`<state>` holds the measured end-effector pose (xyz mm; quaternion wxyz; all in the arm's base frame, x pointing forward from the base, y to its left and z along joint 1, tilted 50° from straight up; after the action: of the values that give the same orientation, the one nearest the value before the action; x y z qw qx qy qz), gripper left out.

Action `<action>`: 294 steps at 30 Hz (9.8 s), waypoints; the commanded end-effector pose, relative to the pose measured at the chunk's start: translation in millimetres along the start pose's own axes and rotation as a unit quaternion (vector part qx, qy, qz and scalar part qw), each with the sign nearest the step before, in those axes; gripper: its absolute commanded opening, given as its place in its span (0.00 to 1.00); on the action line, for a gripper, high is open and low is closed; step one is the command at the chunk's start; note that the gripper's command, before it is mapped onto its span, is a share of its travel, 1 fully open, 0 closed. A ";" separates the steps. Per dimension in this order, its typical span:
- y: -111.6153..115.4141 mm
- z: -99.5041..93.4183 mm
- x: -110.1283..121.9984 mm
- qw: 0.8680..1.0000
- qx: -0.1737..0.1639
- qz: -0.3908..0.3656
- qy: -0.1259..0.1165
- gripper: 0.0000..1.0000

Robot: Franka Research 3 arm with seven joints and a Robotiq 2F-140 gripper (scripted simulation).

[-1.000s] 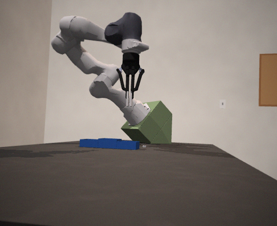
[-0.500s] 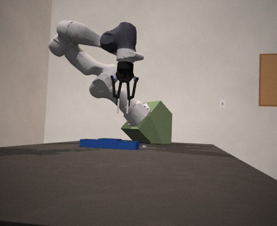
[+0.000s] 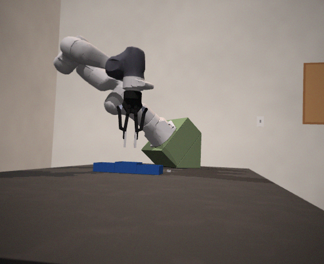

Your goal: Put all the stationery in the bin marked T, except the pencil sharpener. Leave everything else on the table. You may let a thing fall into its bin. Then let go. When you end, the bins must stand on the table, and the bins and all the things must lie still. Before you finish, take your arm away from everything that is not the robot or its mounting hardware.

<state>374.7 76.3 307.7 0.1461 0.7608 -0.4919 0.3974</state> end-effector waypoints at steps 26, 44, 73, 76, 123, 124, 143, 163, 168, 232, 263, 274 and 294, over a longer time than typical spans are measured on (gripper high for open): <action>21.1 20.4 12.2 1.000 0.013 -0.026 -0.003 0.23; 20.8 20.4 12.5 1.000 0.013 -0.026 -0.003 0.23; 15.4 86.6 11.1 1.000 0.013 -0.026 -0.003 0.23; 15.6 88.0 11.2 1.000 0.013 -0.026 -0.003 0.23; 21.7 93.5 12.6 1.000 0.013 -0.026 -0.003 0.11; 21.7 93.5 12.6 1.000 0.013 -0.026 -0.003 0.11; 21.8 90.1 12.6 1.000 0.013 -0.026 -0.003 0.11; 23.3 33.5 13.0 1.000 0.013 -0.026 -0.003 0.11; 23.3 33.5 13.0 1.000 0.013 -0.026 -0.003 0.11; -49.1 31.6 88.6 0.937 0.018 -0.348 0.010 0.11; -49.9 31.6 89.8 0.838 0.013 -0.546 0.007 0.11; -49.9 31.6 89.5 0.819 0.012 -0.574 0.005 0.11; -50.3 37.5 88.7 0.819 0.012 -0.574 0.005 0.11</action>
<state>450.9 23.1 360.5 0.3395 0.9052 0.0333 0.2533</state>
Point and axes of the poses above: the point where the finger pads meet when closed, its own z axis out along the fingers, its own x axis across the jaws, y = z × x, the point moved 10 cm from there along -z, back along the fingers, and after that the axes turned 5 degrees about -z, right-handed, at the moved point
